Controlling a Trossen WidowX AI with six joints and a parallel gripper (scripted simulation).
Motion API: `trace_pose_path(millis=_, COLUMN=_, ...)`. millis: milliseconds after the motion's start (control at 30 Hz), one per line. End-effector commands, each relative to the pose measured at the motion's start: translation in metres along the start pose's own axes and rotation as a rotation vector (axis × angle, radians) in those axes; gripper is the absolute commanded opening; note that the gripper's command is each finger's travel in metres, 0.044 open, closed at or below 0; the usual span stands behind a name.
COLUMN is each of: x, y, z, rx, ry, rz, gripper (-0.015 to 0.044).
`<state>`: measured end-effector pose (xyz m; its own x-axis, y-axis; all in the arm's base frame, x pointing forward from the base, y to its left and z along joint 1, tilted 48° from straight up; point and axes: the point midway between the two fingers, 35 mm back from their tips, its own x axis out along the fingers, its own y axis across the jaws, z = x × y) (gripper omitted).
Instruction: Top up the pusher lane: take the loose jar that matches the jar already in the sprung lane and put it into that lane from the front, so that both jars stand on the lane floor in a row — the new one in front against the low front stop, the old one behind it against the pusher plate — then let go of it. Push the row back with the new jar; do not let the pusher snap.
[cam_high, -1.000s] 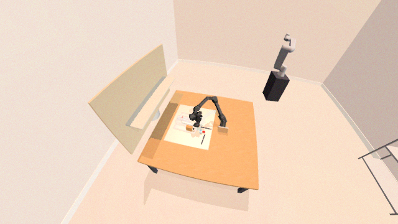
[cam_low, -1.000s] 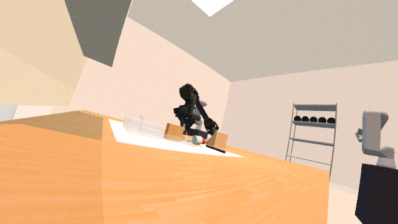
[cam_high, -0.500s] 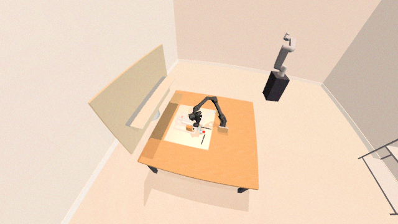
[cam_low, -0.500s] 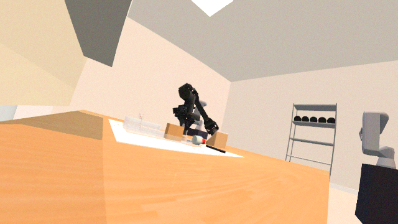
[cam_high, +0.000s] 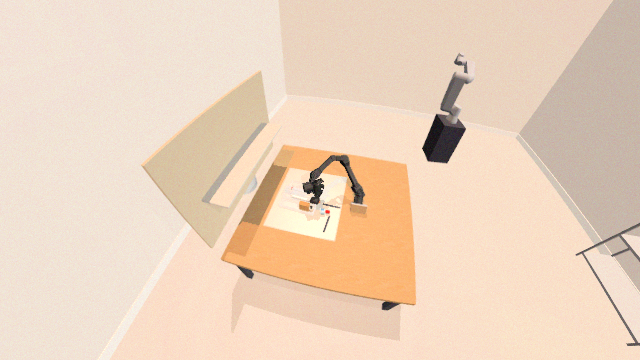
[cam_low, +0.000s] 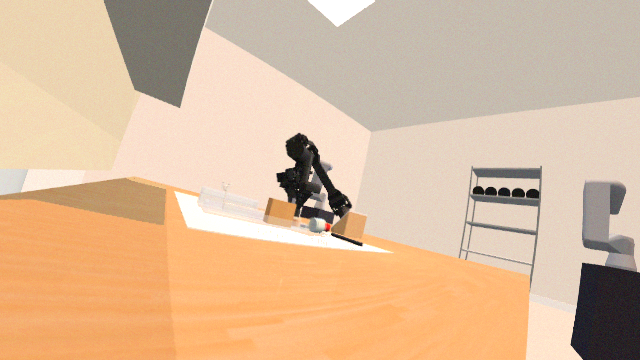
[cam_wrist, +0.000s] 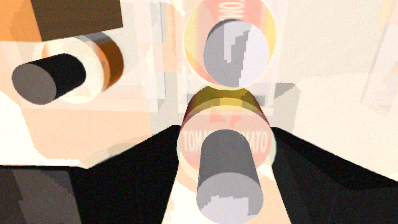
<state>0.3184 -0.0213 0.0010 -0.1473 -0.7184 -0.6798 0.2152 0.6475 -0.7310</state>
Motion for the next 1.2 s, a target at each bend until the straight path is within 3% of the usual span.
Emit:
trace_pose_path(millis=0, x=-0.003, y=-0.001, z=0.010, rx=0.011, ry=-0.029, rz=-0.003, gripper=0.0000)
trace_pose_path(millis=1167, x=-0.006, y=-0.003, z=0.021, rx=0.012, ry=-0.029, rz=-0.003, gripper=0.0000)
